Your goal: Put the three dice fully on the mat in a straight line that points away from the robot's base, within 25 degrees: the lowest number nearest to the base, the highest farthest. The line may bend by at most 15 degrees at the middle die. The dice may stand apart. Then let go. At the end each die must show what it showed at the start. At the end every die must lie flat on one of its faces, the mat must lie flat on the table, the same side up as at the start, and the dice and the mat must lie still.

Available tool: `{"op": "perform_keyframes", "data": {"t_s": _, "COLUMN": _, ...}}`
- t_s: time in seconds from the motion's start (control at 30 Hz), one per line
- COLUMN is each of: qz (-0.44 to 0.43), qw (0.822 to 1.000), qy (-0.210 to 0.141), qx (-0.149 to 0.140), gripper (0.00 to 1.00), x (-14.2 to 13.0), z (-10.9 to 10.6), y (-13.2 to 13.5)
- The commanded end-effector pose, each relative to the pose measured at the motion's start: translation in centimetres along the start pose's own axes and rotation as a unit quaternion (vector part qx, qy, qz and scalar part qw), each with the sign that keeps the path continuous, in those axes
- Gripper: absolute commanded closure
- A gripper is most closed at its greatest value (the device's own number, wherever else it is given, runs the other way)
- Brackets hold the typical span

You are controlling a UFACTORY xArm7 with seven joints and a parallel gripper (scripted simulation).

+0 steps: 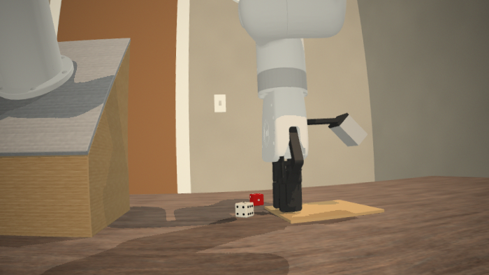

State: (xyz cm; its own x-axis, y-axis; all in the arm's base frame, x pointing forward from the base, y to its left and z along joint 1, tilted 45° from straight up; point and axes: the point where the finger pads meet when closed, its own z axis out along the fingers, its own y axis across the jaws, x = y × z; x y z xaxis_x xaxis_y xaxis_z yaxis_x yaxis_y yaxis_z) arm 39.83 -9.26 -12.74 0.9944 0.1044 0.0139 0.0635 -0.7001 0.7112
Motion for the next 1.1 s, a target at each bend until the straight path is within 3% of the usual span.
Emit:
{"op": "perform_keyframes", "data": {"t_s": 0.0, "qz": 0.0, "qw": 1.0, "qy": 0.002, "qx": 0.001, "gripper": 0.64, "x": 0.2, "z": -0.2, "y": -0.1}}
{"op": "perform_keyframes", "data": {"t_s": 0.2, "qz": 0.0, "qw": 1.0, "qy": 0.002, "qx": 0.001, "gripper": 0.64, "x": 0.1, "z": -1.9, "y": -0.1}}
{"op": "perform_keyframes", "data": {"t_s": 0.5, "qz": 0.0, "qw": 1.0, "qy": 0.002, "qx": 0.001, "gripper": 0.64, "x": 0.1, "z": -6.7, "y": -0.1}}
{"op": "perform_keyframes", "data": {"t_s": 0.93, "qz": 0.0, "qw": 1.0, "qy": 0.002, "qx": 0.001, "gripper": 0.64, "x": 0.1, "z": -9.1, "y": -0.1}}
{"op": "perform_keyframes", "data": {"t_s": 0.97, "qz": 0.0, "qw": 1.0, "qy": 0.002, "qx": 0.001, "gripper": 0.0, "x": 0.1, "z": -9.1, "y": -0.1}}
{"op": "perform_keyframes", "data": {"t_s": 1.07, "qz": 0.0, "qw": 1.0, "qy": 0.002, "qx": 0.001, "gripper": 0.0, "x": 0.1, "z": -9.1, "y": -0.1}}
